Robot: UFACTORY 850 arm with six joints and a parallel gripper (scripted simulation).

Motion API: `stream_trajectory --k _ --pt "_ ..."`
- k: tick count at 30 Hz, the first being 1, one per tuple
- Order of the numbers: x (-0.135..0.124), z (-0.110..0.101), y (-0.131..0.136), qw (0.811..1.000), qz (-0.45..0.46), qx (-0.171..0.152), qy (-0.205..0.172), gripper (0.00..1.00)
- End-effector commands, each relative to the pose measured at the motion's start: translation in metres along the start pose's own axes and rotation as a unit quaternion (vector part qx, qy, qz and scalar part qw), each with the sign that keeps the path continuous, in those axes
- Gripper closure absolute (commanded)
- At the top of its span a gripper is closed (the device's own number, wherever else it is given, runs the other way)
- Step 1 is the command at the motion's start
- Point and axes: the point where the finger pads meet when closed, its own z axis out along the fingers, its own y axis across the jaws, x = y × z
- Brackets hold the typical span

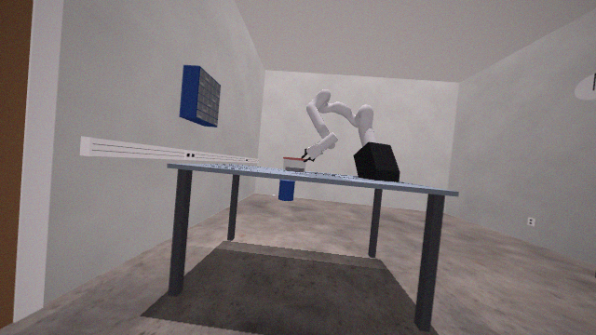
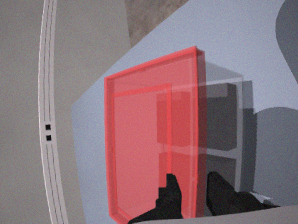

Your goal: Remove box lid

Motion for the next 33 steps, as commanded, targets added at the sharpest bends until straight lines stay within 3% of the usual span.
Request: stream_trajectory --k 1,20,21,33 --pt "-0.0002 -0.0004 -0.0007 1.000 0.000 0.001 0.000 0.68" --pt "-0.0002 -0.0011 -0.0007 1.000 0.000 0.001 0.000 0.68" --pt "-0.0002 -0.0011 -0.0007 1.000 0.000 0.001 0.000 1.00" --pt "-0.0002 -0.0011 -0.0007 1.000 0.000 0.001 0.000 1.00"
